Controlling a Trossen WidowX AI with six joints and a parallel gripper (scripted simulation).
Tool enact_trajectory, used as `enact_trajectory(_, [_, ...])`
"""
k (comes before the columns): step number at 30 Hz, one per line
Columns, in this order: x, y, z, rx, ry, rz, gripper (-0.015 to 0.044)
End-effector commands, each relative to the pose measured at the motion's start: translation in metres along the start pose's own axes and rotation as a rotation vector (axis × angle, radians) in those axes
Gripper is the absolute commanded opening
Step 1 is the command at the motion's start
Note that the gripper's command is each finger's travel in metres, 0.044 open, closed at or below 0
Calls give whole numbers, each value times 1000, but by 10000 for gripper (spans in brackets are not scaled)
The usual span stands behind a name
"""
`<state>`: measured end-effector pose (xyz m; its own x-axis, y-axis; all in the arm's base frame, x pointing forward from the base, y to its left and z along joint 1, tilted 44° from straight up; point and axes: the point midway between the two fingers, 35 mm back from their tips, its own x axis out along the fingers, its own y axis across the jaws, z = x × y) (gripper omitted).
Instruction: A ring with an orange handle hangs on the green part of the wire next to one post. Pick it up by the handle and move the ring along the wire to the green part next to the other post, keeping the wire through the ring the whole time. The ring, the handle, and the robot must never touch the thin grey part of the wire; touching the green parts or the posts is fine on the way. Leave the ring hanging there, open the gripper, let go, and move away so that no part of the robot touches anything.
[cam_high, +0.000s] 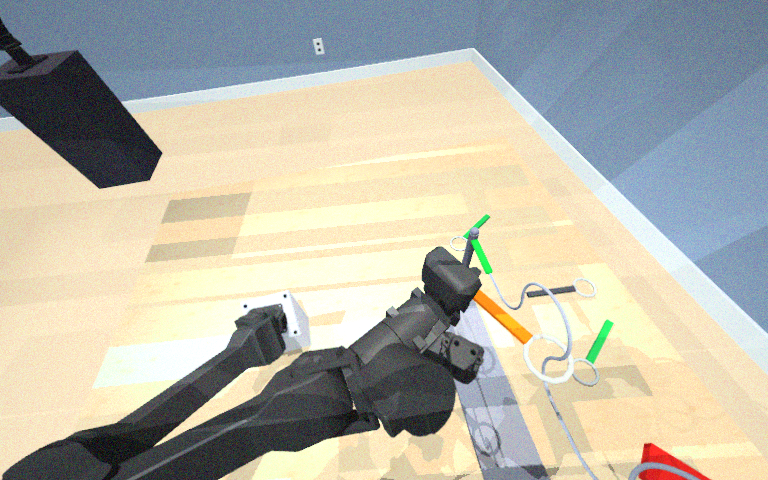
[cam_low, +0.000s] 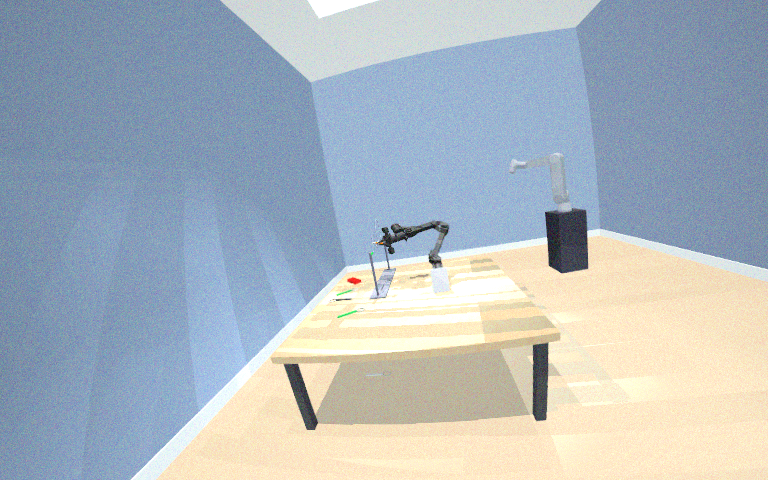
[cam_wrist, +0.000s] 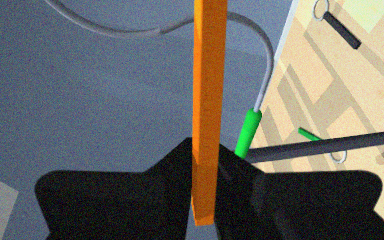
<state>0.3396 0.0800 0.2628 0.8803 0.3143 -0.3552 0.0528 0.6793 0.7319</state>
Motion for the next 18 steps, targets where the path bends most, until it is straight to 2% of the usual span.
enact_trajectory(1, [-2,13,2,56,5,39,-150])
enact_trajectory(18, [-6,29,5,50,5,36,-150])
